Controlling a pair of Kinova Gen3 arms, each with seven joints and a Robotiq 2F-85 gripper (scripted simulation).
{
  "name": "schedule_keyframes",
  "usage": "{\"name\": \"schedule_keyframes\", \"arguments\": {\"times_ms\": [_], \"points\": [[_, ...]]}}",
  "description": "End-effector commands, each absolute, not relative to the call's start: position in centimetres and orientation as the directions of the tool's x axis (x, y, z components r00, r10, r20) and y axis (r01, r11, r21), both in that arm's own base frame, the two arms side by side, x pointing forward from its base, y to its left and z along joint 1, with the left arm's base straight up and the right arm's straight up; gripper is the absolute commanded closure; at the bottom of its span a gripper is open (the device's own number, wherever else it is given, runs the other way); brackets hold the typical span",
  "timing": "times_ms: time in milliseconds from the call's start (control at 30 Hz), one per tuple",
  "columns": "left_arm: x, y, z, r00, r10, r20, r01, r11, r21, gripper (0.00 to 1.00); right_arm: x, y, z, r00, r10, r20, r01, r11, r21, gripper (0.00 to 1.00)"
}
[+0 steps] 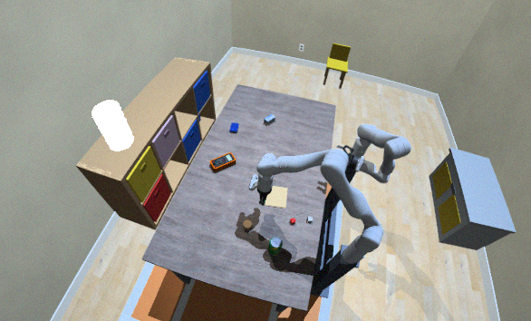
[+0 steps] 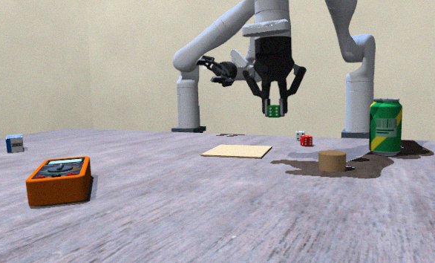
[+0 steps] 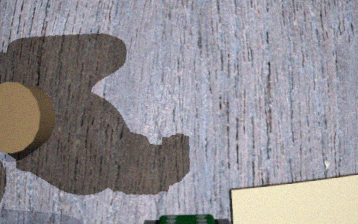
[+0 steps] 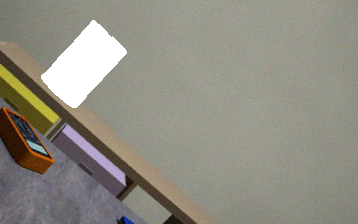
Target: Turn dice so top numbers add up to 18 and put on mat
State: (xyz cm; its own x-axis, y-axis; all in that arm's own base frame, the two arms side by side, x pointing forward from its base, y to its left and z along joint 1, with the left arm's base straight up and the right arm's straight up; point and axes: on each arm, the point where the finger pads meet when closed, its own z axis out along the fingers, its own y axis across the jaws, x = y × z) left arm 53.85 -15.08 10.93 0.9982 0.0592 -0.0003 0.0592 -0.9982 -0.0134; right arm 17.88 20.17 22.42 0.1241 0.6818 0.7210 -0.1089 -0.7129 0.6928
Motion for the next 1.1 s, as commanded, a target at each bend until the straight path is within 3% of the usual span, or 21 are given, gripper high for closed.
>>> {"name": "schedule_keyframes", "arguments": {"times_ms": [0,433,1067], "points": [[55.1,-13.9,10.9,0.998,-0.060,-0.004,-0.060,-0.998,-0.004,0.715,17.9,20.2,22.5,0.124,0.681,0.722,-0.109,-0.714,0.692,0.002],[56.4,-12.3,10.8,0.981,-0.193,0.000,-0.193,-0.981,0.000,0.715,17.9,20.2,22.5,0.124,0.681,0.722,-0.109,-0.714,0.692,0.002],[56.6,-12.1,10.8,0.978,-0.207,0.006,-0.207,-0.978,0.000,0.715,17.9,20.2,22.5,0.124,0.681,0.722,-0.109,-0.714,0.692,0.002]]}}
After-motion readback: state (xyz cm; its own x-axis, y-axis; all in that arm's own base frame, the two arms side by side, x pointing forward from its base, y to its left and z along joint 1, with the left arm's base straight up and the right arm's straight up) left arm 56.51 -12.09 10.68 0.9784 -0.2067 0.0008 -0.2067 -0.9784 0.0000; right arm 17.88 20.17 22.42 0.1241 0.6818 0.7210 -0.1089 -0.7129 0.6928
